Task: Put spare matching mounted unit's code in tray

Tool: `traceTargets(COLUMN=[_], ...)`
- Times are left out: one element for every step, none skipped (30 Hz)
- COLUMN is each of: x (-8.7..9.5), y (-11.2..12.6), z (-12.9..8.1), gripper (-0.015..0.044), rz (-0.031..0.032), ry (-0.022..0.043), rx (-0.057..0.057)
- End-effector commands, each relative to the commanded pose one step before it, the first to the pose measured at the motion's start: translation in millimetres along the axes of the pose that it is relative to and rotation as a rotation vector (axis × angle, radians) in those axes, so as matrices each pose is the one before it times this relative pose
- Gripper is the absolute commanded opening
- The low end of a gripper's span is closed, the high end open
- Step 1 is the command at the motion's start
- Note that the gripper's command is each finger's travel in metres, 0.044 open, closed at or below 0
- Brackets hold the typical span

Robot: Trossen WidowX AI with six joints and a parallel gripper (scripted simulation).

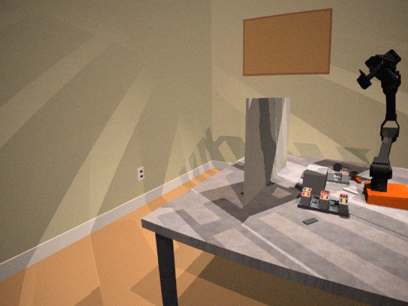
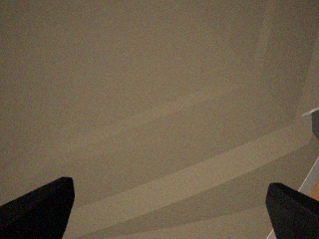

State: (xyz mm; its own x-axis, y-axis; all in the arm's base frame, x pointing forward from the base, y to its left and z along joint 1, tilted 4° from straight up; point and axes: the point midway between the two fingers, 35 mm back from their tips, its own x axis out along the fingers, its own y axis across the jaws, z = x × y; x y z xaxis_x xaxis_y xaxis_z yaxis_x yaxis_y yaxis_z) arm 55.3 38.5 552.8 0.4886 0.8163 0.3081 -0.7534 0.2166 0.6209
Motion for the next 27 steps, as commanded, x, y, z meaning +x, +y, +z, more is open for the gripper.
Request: traceTargets(x=[0.0,0.0,0.0,0.0,0.0,0.0,2.17,6.54,10.97,13.58,13.8,13.98,14.16,14.32,14.46,14.58,13.31,13.42,13.62,14.09,14.13,14.15,14.16,14.15,14.13,14.09,13.65], y=[0.0,0.0,0.0,0.0,0.0,0.0,-0.3,-1.06,-2.13,-3.08,-3.52,-3.95,-4.39,-4.84,-5.28,-5.72,-7.25,-7.69,-7.86,-6.78,-7.05,-7.41,-7.76,-8.1,-8.43,-8.75,-11.0], z=[0.0,0.0,0.0,0.0,0.0,0.0,-1.42,-4.19,-6.73,-7.79,-7.32,-6.85,-6.41,-5.99,-5.59,-5.21,-5.52,-5.3,-4.96,-3.95,-3.63,-3.36,-3.11,-2.87,-2.64,-2.43,-2.48], gripper=[0.0426,0.044,0.044,0.044,0.044,0.044,0.044,0.044,0.044,0.044,0.044,0.044,0.044,0.044,0.044,0.044,0.044,0.044,0.044,0.044,0.044,0.044,0.044,0.044,0.044,0.044,0.044], rz=[0.0,0.0,0.0,0.0,0.0,0.0,-0.00846,-0.0255,-0.04281,-0.05277,-0.05313,-0.0533,-0.0533,-0.05313,-0.0528,-0.05229,-0.0507,-0.04981,-0.04843,-0.04519,-0.04381,-0.04248,-0.04102,-0.03942,-0.03769,-0.03584,-0.04224], ry=[0.0,0.0,0.0,0.0,0.0,0.0,0.00384,0.01174,0.02027,0.02605,0.02751,0.02901,0.03055,0.03213,0.03372,0.03534,0.0326,0.03469,0.03739,0.04201,0.0434,0.04463,0.04582,0.04697,0.04806,0.0491,0.04331], rx=[0.0,0.0,0.0,0.0,0.0,0.0,-0.0078,-0.0229,-0.0367,-0.0426,-0.04,-0.0374,-0.0347,-0.032,-0.0294,-0.0267,-0.03,-0.0272,-0.0233,-0.0145,-0.0118,-0.0095,-0.0072,-0.005,-0.0028,-0.0006,-0.0077])
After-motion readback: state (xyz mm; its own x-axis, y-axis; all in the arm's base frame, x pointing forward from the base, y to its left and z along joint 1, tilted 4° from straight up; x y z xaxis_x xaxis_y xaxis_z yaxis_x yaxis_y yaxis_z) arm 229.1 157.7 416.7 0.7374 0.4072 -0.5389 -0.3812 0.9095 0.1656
